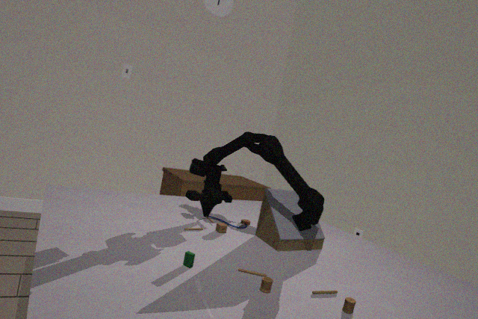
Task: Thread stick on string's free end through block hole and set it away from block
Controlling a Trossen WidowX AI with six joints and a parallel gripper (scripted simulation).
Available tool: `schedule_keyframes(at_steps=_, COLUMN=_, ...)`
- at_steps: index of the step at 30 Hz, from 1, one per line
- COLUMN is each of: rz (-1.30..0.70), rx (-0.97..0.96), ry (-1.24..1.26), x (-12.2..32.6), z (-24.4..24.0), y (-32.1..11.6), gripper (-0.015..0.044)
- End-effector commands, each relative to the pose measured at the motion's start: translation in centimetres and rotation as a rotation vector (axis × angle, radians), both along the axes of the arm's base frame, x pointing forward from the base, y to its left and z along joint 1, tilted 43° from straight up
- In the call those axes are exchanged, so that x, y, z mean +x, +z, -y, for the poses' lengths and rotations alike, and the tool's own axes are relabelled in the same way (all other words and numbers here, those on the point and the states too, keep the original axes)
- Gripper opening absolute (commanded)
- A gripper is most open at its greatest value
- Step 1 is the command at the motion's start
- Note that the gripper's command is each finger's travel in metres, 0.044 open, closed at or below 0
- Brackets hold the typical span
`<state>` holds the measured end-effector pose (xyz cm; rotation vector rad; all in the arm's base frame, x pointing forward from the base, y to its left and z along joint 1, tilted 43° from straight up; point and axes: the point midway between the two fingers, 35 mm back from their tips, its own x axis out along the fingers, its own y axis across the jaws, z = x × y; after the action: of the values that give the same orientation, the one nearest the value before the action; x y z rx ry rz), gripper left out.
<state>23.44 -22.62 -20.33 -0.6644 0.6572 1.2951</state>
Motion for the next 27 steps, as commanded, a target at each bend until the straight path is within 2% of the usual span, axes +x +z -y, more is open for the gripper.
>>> schedule_keyframes(at_steps=1, rz=0.002, rx=0.001, ry=-0.005, x=0.1, z=-0.3, y=0.4, gripper=0.0)
schedule_keyframes(at_steps=27, rz=0.002, rx=0.003, ry=-0.004, x=0.0, z=-3.0, y=2.5, gripper=0.0)
